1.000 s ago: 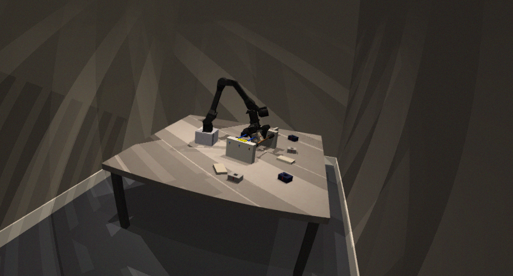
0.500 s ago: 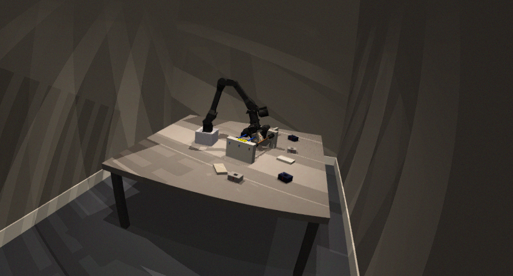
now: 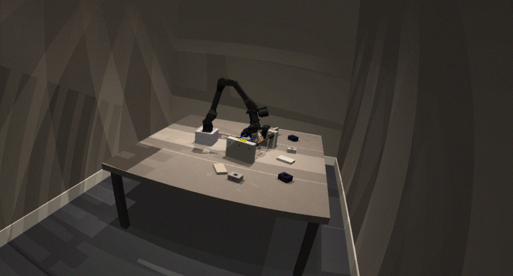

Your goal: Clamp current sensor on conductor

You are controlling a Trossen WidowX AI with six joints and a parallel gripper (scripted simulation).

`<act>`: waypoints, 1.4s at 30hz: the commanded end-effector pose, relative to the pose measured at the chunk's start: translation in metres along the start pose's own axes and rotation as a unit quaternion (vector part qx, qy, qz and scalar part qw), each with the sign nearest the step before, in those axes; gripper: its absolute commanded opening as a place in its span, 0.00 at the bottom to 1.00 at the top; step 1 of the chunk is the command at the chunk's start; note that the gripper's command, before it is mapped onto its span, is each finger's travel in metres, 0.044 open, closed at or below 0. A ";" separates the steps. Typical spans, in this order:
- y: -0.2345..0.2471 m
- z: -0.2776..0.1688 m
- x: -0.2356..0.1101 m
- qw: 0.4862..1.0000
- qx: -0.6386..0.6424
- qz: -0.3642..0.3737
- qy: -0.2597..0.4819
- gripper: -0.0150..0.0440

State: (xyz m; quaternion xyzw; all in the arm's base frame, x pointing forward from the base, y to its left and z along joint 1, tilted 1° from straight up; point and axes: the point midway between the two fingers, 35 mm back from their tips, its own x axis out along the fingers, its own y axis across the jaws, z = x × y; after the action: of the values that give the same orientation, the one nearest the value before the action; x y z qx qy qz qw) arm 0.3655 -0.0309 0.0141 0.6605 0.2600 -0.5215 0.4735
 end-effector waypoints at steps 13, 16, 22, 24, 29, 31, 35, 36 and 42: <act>0.000 0.000 0.000 1.000 0.000 0.000 0.000 0.95; 0.000 0.000 0.000 1.000 0.000 0.000 0.000 0.92; 0.000 0.000 0.000 1.000 0.000 0.000 0.000 0.85; 0.000 0.000 0.000 1.000 0.000 0.000 0.000 0.83; 0.000 0.000 0.000 1.000 0.000 0.000 0.000 0.77; 0.000 0.000 0.000 1.000 0.000 0.000 0.000 0.75; 0.000 0.000 0.000 1.000 0.000 0.000 0.000 0.60; 0.000 0.000 0.000 1.000 0.000 0.000 0.000 0.56; 0.000 0.000 0.000 1.000 0.000 0.000 0.000 0.29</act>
State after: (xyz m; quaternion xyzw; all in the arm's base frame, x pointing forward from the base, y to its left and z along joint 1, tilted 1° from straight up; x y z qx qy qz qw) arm 0.3652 -0.0306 0.0137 0.6602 0.2609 -0.5219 0.4730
